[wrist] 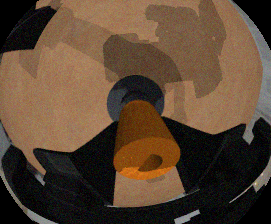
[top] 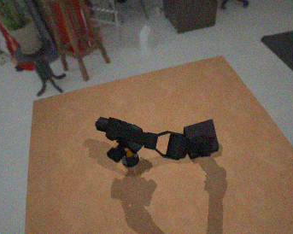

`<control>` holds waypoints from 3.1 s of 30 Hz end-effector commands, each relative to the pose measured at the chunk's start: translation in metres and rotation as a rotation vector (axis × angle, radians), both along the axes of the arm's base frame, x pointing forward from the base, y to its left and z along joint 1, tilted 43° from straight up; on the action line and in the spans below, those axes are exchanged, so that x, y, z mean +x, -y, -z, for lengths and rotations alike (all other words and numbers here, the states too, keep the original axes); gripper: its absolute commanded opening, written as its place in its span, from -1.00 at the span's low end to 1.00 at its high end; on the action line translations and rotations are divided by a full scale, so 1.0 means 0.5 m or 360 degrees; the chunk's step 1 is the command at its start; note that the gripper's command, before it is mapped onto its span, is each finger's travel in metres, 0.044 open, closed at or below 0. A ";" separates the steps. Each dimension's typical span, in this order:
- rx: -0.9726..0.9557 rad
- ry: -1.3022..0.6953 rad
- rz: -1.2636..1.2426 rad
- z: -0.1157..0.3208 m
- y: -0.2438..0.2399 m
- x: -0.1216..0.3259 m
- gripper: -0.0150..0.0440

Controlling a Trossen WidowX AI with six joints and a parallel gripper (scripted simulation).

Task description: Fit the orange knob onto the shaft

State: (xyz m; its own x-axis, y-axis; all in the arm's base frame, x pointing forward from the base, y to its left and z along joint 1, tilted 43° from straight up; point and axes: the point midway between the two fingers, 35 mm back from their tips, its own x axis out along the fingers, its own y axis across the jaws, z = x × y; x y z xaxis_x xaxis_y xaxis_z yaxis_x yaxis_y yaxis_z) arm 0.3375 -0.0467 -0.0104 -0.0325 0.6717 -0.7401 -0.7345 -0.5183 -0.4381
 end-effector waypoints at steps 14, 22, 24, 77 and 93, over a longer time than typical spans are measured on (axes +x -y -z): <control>-0.0005 0.0014 -0.0008 -0.007 0.004 0.005 -0.49; -0.0005 0.0014 -0.0008 -0.001 0.001 0.003 -0.49; -0.0005 0.0014 -0.0008 -0.001 0.000 0.001 -0.49; -0.0017 -0.0247 0.0281 -0.008 0.004 0.005 -0.49; -0.0068 -0.1369 0.1521 0.002 0.001 0.003 -0.49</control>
State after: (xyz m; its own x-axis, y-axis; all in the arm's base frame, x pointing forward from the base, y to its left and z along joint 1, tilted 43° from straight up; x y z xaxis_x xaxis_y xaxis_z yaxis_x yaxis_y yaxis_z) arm 0.3397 -0.0473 -0.0099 -0.0284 0.6704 -0.7414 -0.9548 0.2013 0.2186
